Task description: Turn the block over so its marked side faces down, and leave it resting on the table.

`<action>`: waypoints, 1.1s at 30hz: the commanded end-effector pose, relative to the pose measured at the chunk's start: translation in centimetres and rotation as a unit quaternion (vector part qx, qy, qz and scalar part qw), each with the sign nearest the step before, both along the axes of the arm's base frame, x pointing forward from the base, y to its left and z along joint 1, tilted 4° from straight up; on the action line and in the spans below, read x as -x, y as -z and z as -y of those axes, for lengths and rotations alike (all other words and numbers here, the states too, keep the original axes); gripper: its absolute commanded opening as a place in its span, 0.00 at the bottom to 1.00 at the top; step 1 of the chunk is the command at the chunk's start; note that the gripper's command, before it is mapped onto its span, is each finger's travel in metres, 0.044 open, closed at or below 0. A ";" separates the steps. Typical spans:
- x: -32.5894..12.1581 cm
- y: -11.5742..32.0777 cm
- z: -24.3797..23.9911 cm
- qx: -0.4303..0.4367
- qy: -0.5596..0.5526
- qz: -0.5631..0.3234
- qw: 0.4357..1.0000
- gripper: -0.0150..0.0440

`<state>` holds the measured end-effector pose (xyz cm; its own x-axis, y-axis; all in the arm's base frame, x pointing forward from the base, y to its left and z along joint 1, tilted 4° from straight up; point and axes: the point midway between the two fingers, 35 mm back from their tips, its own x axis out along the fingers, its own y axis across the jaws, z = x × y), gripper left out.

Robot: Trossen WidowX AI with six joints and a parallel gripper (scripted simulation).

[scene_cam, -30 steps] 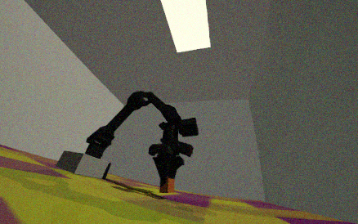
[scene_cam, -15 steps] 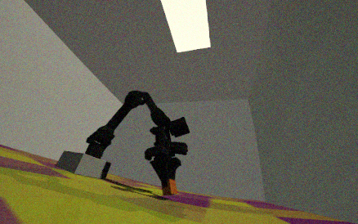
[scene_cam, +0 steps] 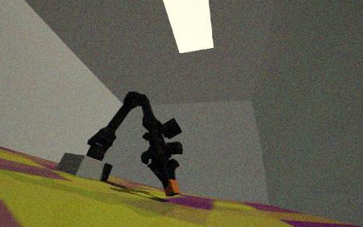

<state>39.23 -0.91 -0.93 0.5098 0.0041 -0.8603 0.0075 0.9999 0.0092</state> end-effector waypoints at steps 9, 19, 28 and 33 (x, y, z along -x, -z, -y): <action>-0.8 1.5 0.0 -0.002 0.002 0.060 0.998 0.25; -1.5 3.4 0.0 -0.001 0.003 0.132 0.991 0.25; -1.3 4.3 0.0 0.000 0.004 0.195 0.981 0.25; -0.8 4.4 0.0 0.000 0.004 0.230 0.973 0.25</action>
<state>40.98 -0.92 -4.53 0.8302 -0.0030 -0.5575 0.0098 0.9999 0.0092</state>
